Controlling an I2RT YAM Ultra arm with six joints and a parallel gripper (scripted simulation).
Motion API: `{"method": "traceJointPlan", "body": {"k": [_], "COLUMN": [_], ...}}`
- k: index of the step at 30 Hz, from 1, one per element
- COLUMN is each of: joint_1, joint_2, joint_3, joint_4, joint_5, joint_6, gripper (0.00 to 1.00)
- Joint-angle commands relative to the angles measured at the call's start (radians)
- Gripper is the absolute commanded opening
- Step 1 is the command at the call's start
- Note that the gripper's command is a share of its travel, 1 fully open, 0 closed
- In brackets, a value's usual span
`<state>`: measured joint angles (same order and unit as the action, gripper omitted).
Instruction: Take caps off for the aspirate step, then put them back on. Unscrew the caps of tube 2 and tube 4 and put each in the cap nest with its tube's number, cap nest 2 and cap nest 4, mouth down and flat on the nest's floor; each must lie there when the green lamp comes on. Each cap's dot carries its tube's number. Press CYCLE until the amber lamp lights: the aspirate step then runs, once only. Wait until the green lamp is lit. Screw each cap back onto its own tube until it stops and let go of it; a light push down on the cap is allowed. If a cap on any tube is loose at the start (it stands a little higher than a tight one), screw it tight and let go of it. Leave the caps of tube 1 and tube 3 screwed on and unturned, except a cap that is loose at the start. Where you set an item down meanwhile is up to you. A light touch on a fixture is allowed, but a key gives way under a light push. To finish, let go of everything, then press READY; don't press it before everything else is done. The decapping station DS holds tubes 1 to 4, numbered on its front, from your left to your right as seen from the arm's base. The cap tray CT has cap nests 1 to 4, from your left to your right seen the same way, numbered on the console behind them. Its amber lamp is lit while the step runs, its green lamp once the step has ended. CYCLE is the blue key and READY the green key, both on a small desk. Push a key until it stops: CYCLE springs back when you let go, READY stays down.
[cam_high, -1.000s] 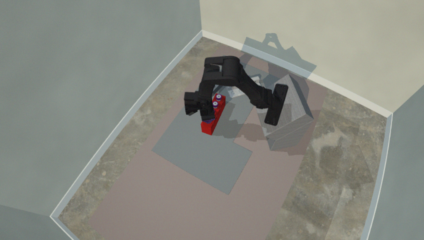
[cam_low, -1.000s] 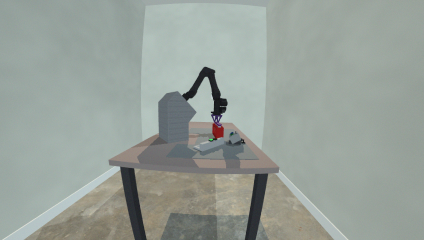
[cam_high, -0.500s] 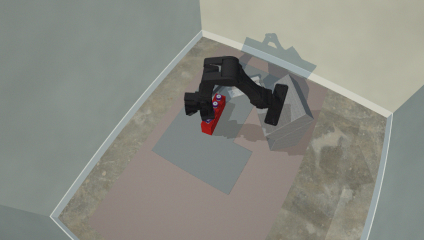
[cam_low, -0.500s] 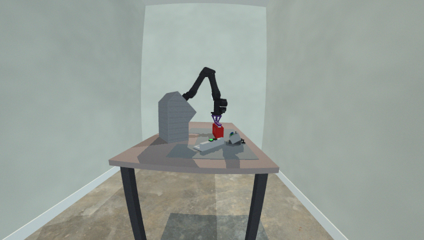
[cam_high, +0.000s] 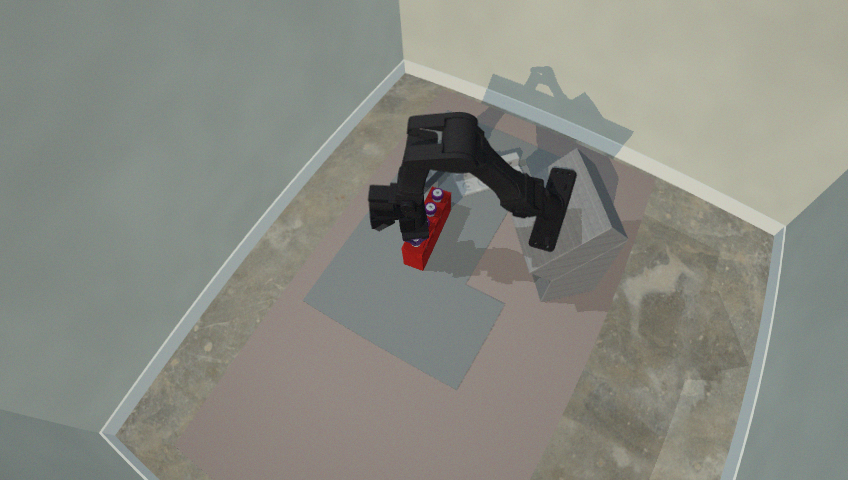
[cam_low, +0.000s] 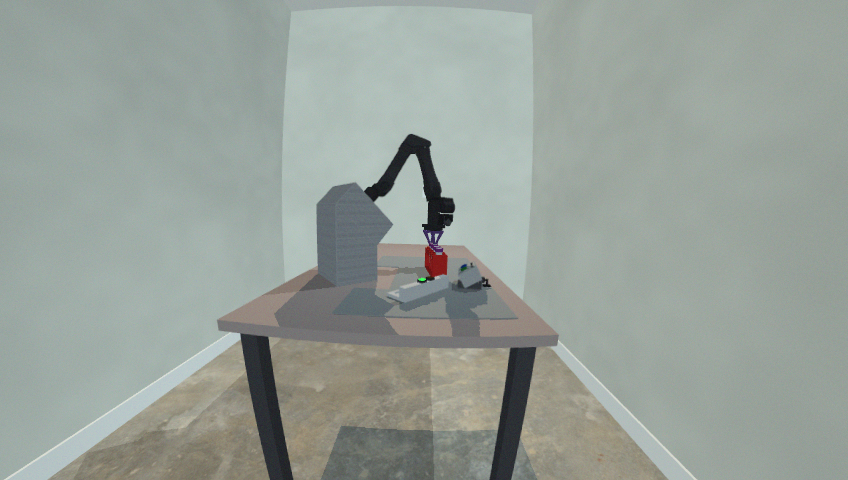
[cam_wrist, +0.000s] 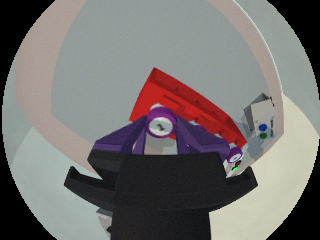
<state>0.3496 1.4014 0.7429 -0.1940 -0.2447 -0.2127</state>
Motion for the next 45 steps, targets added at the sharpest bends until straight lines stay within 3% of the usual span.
{"method": "traceJointPlan", "body": {"k": [1,22,45], "joint_1": [-0.002,-0.002,-0.002], "joint_2": [-0.006,-0.006,-0.006], "joint_3": [0.001,0.001,0.001], "joint_4": [0.002,0.002,0.002], "joint_5": [0.002,0.002,0.002], "joint_6": [0.064,0.444,0.453], "gripper": [0.0,0.0,0.0]}}
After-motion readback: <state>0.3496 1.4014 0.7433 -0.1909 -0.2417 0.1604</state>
